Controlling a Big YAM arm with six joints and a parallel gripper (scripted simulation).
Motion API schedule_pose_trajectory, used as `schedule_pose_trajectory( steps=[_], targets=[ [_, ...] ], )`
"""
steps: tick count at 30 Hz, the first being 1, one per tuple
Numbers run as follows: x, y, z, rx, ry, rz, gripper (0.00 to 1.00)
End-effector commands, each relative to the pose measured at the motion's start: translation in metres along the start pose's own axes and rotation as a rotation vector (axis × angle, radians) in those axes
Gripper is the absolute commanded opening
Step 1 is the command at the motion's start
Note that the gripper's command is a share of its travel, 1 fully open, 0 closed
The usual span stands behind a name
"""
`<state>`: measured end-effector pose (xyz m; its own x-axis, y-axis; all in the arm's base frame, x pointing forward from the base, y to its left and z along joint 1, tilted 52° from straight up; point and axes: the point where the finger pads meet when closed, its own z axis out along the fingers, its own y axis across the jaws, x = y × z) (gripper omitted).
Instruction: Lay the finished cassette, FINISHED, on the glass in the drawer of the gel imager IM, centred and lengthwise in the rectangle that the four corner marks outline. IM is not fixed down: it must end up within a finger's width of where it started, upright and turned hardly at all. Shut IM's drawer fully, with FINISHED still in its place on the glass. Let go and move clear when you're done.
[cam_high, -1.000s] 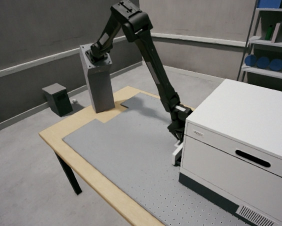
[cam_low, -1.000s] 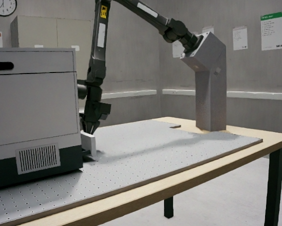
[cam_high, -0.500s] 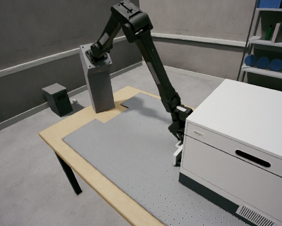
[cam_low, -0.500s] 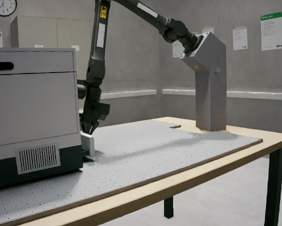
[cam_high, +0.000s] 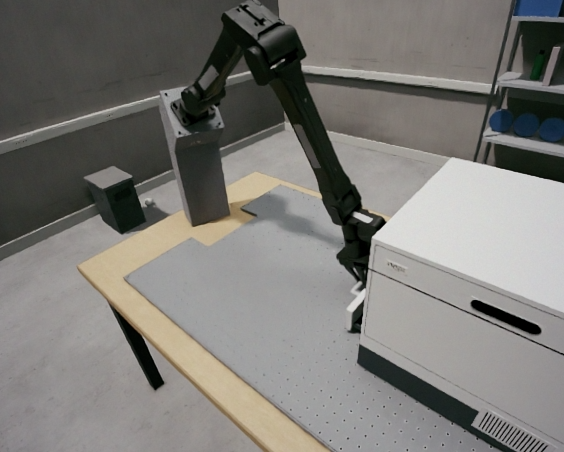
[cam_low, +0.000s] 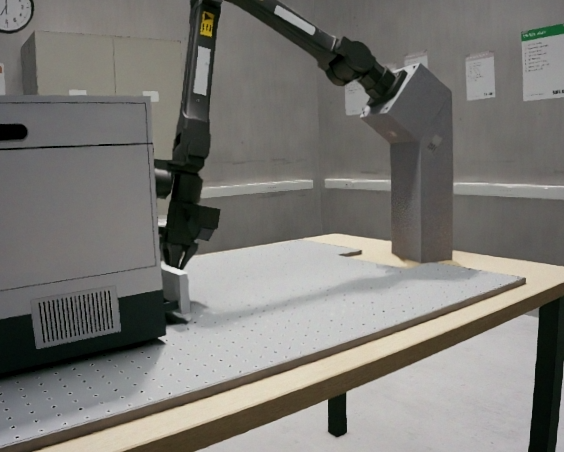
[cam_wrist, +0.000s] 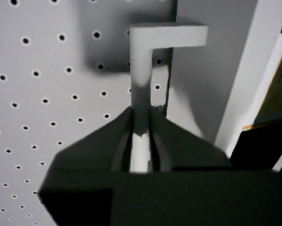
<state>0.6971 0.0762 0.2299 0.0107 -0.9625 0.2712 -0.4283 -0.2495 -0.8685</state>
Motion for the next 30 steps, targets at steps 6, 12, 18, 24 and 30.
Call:
schedule_pose_trajectory(
  steps=[6,12,18,24,30],
  targets=[
    [-0.005,-0.017,0.005,0.037,-0.001,0.003,0.07],
    [-0.005,-0.017,0.005,0.037,-0.001,0.003,0.07],
    [0.000,-0.023,0.008,0.122,0.004,-0.003,0.07],
    [-0.003,-0.029,0.009,0.124,-0.001,-0.005,0.07],
    [-0.009,-0.033,0.010,0.106,-0.010,-0.012,0.07]
  ],
)
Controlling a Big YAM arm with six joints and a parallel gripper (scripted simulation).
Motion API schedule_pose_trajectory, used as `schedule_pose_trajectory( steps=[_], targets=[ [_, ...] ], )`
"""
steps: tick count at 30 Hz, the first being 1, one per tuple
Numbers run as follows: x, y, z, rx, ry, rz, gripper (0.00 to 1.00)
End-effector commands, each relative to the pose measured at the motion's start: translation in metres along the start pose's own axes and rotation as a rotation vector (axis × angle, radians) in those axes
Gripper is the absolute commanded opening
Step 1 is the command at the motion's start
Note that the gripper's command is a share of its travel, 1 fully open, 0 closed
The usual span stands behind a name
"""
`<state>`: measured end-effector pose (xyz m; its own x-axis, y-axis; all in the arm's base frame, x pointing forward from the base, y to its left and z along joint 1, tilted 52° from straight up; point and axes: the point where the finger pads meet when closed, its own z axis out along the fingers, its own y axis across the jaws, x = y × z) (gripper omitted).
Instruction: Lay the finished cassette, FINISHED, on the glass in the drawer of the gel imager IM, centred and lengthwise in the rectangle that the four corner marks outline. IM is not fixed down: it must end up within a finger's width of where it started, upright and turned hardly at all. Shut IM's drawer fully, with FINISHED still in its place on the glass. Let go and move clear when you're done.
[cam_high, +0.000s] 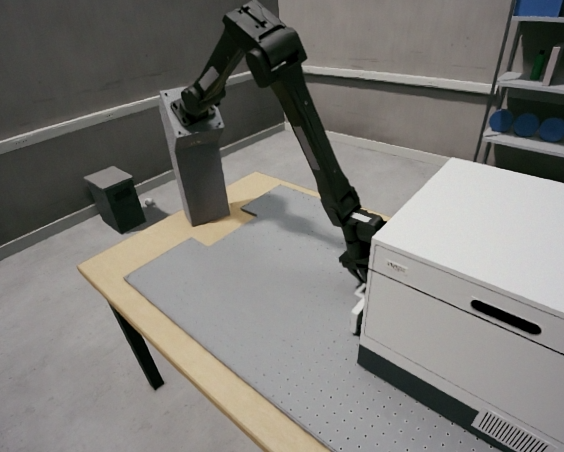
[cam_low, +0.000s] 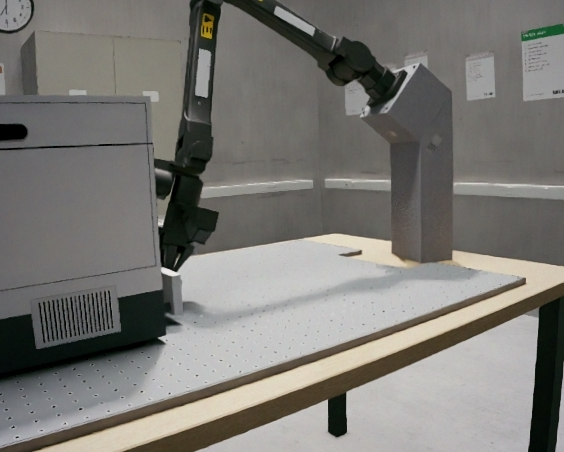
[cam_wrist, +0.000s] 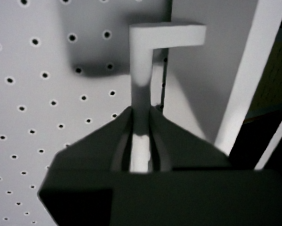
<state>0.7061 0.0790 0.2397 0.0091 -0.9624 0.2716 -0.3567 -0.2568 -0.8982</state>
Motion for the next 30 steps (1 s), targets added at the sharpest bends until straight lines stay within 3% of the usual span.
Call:
schedule_pose_trajectory(
  steps=[1,26,27,30],
  targets=[
    [-0.009,-0.020,0.008,0.026,-0.013,-0.012,0.07],
    [-0.009,-0.050,0.017,0.032,-0.010,-0.004,0.07],
    [-0.006,-0.054,0.017,0.051,-0.003,0.002,0.07],
    [-0.005,-0.054,0.017,0.051,-0.003,0.002,0.07]
  ],
)
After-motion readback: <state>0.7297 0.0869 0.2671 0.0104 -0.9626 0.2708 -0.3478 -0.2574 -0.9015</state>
